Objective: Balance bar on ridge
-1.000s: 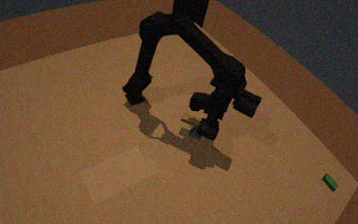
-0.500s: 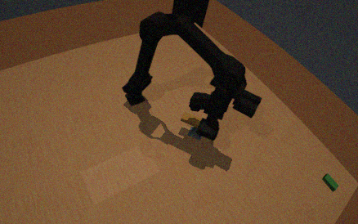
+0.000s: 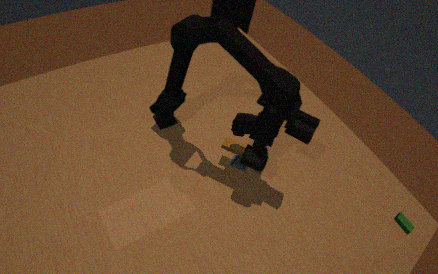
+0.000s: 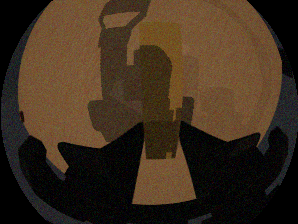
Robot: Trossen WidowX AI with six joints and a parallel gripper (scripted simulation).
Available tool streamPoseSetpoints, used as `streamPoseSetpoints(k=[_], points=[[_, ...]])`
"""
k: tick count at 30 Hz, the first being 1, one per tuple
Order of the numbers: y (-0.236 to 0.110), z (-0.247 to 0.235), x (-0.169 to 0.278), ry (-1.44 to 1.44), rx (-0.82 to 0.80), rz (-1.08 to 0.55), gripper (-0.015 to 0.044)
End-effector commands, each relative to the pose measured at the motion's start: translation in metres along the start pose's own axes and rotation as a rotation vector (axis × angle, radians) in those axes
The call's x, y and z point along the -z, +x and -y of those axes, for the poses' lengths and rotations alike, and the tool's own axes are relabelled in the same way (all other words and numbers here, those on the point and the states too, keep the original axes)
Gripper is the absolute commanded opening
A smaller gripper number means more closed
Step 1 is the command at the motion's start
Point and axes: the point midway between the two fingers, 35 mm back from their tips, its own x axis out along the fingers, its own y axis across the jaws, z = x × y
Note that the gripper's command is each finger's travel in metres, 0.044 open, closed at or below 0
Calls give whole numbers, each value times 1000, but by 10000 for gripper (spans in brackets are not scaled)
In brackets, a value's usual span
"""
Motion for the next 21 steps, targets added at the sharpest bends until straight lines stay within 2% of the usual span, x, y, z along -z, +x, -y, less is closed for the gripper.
streamPoseSetpoints(k=[1, 21], points=[[0, 0, 0, 0, 0, 0, 171], [0, 0, 0, 0, 0, 0, 185]])
